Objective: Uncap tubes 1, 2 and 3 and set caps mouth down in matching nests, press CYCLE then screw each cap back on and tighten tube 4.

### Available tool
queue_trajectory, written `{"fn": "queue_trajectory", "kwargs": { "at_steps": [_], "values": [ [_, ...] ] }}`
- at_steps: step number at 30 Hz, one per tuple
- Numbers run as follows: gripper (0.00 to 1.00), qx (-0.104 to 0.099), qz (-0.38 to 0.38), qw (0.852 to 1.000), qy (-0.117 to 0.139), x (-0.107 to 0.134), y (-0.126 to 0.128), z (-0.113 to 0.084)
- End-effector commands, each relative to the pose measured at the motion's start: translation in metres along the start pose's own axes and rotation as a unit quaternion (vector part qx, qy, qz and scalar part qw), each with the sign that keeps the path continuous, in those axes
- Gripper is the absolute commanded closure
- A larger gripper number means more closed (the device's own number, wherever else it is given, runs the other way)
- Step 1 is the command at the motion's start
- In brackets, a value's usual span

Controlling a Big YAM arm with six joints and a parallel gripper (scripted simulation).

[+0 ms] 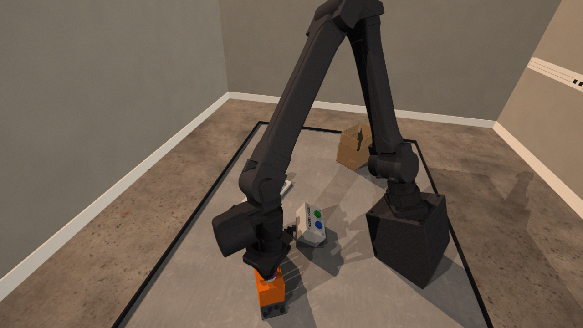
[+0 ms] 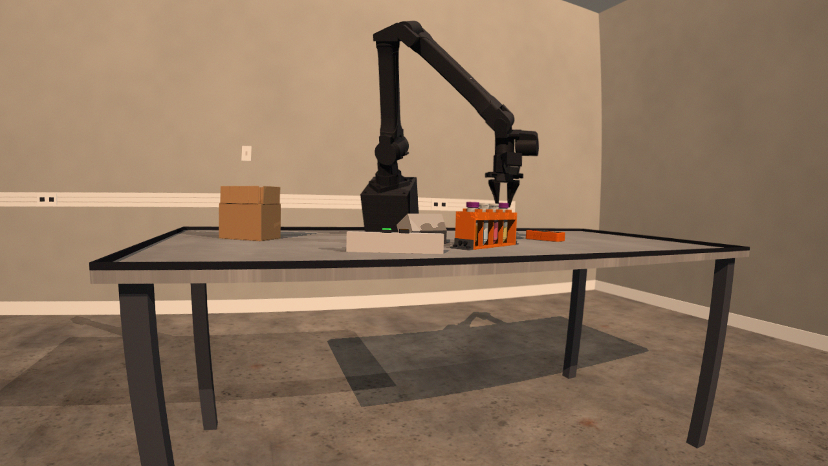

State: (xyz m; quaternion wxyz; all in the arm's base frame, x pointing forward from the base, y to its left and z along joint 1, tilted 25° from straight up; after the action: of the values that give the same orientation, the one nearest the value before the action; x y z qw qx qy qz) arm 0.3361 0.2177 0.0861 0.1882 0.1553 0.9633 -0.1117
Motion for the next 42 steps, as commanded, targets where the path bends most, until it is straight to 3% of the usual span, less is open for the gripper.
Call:
{"fn": "queue_trajectory", "kwargs": {
  "at_steps": [1,10,19,20,32,34,36,42],
  "values": [
    [1.00,-0.007,0.135,0.991,-0.002,-0.0017,0.0096,-0.0021],
    [1.00,-0.006,0.325,0.946,-0.001,-0.0022,0.0096,-0.0019],
    [1.00,-0.011,0.325,0.946,-0.002,-0.0058,0.0072,-0.0059],
    [0.51,-0.011,0.325,0.946,-0.002,-0.0058,0.0072,-0.0059],
    [0.51,-0.011,0.325,0.946,-0.002,-0.0058,0.0072,-0.0059],
    [0.51,-0.009,0.234,0.972,-0.002,-0.0030,0.0101,-0.0064],
    [0.51,-0.009,0.153,0.988,-0.002,-0.0031,0.0101,-0.0063],
    [0.51,-0.010,0.039,0.999,-0.006,-0.0058,0.0073,-0.0064]
  ]
}}
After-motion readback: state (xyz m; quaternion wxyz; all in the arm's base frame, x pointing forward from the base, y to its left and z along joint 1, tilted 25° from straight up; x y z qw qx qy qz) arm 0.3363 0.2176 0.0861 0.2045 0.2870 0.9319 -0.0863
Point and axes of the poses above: the point where the finger pads meet when closed, its own z axis out along the fingers, its own y axis across the jaws, x = y × z, the point moved 8 cm from there along -z, back along the fingers, and after that the axes turned 7 degrees about -z, right-handed, at the moved point
